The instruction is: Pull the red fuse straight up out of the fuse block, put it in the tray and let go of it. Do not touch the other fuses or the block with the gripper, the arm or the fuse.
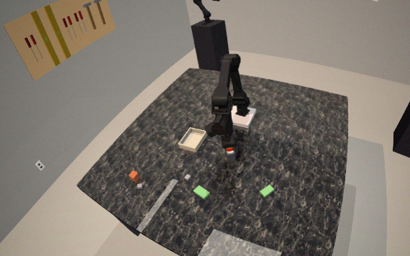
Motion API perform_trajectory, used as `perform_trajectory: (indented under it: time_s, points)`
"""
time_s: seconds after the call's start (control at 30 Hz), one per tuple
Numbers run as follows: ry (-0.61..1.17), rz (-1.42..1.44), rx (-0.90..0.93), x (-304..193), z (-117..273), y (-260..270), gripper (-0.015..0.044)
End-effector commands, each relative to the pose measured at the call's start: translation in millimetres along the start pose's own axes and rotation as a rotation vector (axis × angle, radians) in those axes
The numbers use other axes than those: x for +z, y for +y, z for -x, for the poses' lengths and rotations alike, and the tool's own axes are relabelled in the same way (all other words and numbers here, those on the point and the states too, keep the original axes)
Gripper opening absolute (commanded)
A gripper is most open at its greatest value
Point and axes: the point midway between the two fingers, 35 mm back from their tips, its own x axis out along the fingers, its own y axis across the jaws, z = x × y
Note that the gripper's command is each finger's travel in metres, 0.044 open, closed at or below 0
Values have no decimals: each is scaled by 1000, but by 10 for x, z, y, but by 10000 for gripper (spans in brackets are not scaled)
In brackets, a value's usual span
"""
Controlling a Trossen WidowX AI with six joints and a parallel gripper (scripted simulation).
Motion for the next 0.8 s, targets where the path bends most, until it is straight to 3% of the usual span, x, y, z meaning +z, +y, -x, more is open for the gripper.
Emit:
perform_trajectory:
  time_s: [0.0,0.77]
  points:
    - [7,6,13,-27,10,71,62]
    - [7,6,13,-39,-190,73,62]
